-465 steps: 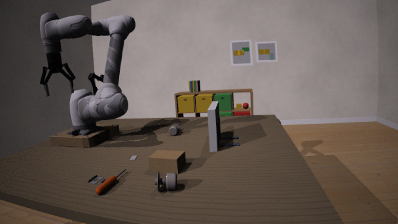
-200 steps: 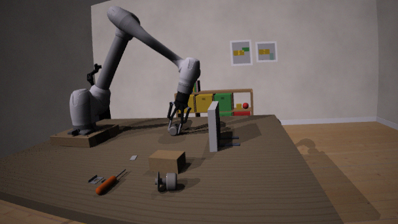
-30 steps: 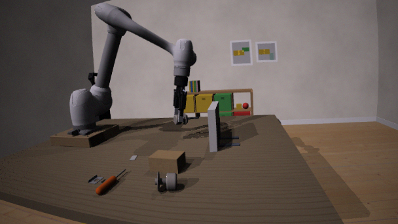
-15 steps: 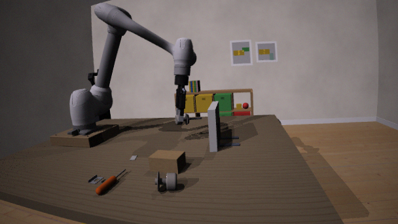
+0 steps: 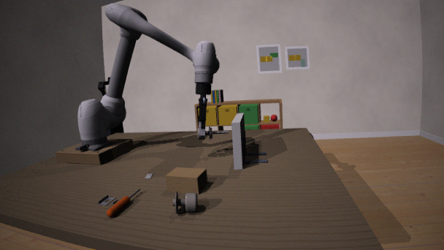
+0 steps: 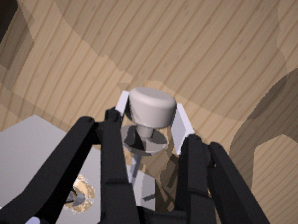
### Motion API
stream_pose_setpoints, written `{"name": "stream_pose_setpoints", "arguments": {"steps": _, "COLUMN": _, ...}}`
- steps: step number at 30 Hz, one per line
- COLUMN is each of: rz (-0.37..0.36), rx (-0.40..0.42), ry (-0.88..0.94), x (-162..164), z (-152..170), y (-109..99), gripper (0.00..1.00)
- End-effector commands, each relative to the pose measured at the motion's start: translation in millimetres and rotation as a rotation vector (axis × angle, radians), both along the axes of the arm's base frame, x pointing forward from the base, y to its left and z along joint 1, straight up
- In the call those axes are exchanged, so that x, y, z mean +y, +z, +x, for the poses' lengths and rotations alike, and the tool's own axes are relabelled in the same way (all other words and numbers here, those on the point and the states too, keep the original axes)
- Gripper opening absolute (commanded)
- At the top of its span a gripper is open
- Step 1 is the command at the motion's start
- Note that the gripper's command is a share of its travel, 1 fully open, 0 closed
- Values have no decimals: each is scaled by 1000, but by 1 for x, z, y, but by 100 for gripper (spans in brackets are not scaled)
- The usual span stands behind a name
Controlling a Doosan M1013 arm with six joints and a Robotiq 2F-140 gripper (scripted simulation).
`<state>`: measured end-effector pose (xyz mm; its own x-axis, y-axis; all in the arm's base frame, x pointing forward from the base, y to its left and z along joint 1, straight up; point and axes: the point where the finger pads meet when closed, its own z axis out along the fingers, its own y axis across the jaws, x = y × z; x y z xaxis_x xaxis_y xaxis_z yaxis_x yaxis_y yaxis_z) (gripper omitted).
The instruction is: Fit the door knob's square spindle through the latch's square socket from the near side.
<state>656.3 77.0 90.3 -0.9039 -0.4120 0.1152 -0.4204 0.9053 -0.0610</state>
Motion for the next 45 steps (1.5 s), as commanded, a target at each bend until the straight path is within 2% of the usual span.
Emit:
{"name": "stream_pose_setpoints", "arguments": {"steps": 1, "rz": -25, "rx": -23, "ry": -87, "x": -2, "z": 1, "y": 0, "gripper": 42}}
{"name": "stream_pose_setpoints", "arguments": {"steps": 5, "rz": -30, "rx": -29, "ry": -108, "x": -15, "z": 13, "y": 4, "gripper": 42}}
{"name": "stream_pose_setpoints", "arguments": {"steps": 11, "rz": -35, "rx": -32, "ry": -124, "x": -16, "z": 13, "y": 4, "gripper": 42}}
{"name": "stream_pose_setpoints", "arguments": {"steps": 18, "rz": -82, "rx": -77, "ry": -296, "x": -19, "z": 16, "y": 4, "gripper": 42}}
{"name": "stream_pose_setpoints", "arguments": {"steps": 21, "rz": -82, "rx": -77, "ry": -296, "x": -33, "z": 27, "y": 7, "gripper": 42}}
{"name": "stream_pose_setpoints", "arguments": {"steps": 45, "rz": -82, "rx": -77, "ry": -296, "x": -33, "z": 27, "y": 7, "gripper": 42}}
